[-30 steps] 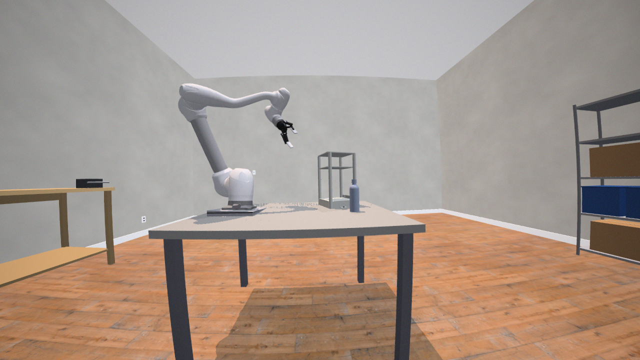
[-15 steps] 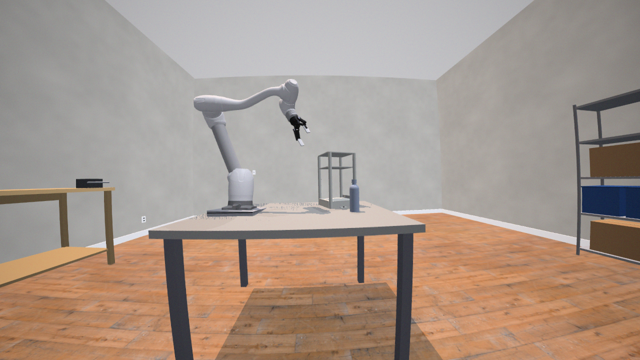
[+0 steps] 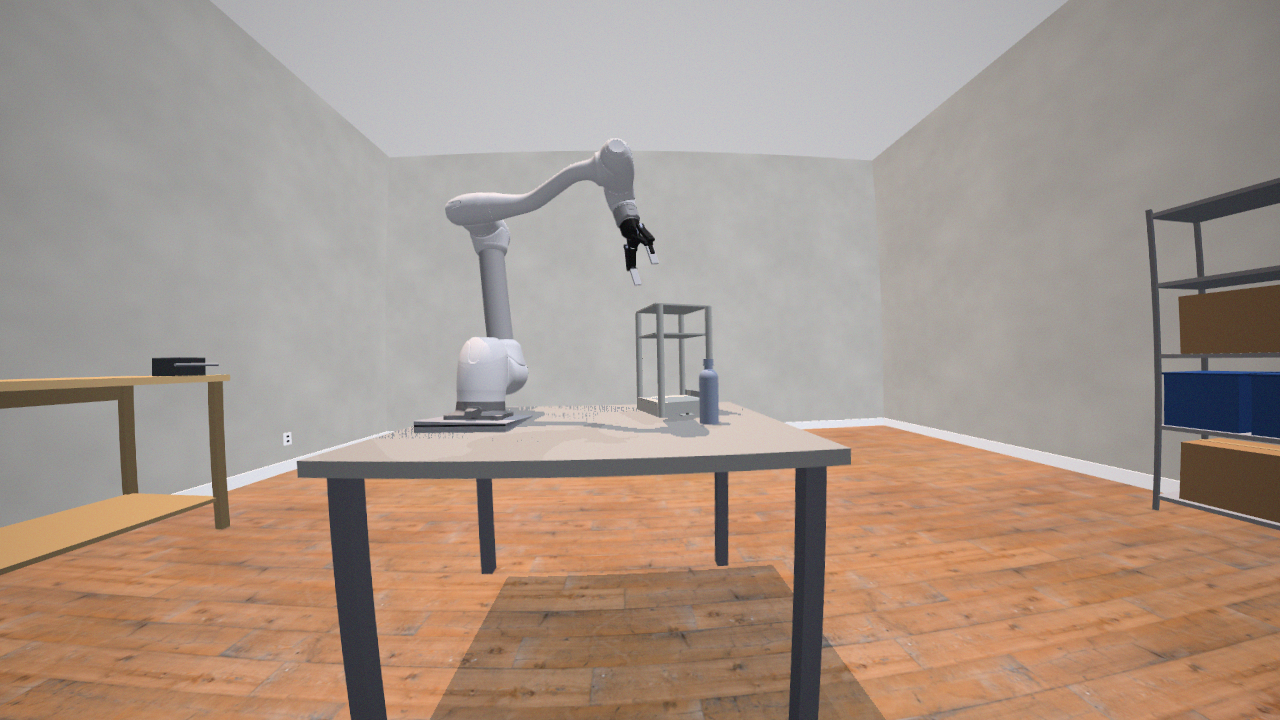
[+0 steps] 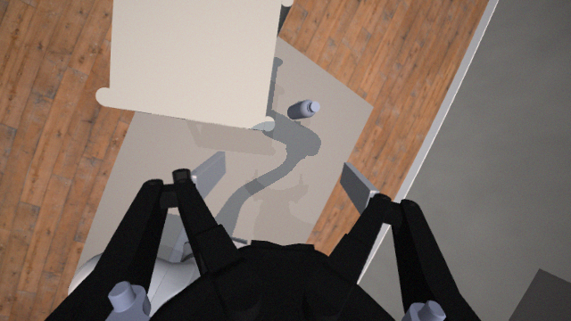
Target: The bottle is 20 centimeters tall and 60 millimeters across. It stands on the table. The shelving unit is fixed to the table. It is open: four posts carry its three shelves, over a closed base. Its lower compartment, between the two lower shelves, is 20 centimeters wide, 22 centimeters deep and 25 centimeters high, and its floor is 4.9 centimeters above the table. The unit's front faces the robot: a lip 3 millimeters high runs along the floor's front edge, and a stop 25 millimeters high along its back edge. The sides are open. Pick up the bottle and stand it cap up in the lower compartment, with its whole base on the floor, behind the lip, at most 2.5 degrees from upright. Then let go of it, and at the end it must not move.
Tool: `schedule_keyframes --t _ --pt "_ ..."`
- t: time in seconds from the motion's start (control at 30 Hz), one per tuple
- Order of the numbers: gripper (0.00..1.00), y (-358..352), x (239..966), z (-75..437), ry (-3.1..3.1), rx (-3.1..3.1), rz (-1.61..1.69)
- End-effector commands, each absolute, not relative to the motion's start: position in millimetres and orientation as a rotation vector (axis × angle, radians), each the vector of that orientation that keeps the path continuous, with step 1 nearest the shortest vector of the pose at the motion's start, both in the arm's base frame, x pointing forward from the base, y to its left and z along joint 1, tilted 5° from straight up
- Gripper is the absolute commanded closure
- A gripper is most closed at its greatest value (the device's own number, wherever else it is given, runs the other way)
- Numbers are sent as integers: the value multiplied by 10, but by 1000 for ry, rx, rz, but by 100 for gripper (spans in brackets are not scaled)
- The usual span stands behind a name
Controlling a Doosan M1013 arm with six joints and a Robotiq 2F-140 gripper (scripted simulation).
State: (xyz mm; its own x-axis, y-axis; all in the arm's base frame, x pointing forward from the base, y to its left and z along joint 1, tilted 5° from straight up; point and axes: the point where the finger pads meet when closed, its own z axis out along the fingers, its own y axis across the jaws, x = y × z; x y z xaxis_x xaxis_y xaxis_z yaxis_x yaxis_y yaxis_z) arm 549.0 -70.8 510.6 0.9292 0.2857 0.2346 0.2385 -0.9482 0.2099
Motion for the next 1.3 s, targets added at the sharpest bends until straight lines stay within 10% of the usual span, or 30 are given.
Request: schedule_keyframes --t 0.0,1.27 --pt "0 -950 5814 5092 388 2969 333" --pt "0 -2076 7206 4985 309 3198 77"
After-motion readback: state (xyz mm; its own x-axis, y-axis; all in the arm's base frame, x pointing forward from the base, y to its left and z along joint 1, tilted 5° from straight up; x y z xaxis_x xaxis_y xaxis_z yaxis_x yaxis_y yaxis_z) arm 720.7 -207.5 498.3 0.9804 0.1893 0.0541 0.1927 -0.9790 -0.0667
